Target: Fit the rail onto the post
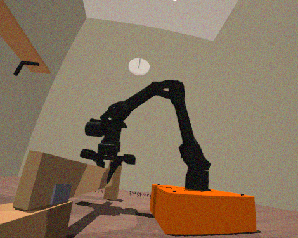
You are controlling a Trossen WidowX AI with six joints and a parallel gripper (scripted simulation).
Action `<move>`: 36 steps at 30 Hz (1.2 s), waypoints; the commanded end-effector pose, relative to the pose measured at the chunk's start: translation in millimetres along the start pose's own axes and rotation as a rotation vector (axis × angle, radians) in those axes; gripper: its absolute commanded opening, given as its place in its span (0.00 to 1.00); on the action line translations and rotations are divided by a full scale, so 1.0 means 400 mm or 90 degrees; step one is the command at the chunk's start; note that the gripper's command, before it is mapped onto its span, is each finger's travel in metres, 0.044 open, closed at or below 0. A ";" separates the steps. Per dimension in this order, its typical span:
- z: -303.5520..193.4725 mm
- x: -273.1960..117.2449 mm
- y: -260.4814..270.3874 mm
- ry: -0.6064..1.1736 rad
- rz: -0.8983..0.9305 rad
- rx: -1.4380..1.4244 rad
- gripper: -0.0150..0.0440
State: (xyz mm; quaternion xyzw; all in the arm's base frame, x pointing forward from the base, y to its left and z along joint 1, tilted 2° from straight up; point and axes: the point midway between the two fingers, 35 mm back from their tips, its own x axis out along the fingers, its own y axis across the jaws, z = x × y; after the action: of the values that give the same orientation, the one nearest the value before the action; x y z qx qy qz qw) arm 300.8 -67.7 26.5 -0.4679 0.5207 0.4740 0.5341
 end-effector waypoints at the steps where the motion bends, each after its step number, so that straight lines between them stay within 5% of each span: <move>1: -0.006 0.001 -0.003 0.001 -0.002 0.000 0.25; 36: -0.031 -0.003 0.002 0.002 -0.002 0.000 0.25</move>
State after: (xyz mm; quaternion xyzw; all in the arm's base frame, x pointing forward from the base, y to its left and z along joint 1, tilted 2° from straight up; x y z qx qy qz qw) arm 298.3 -77.8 25.1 -0.4674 0.5216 0.4732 0.5343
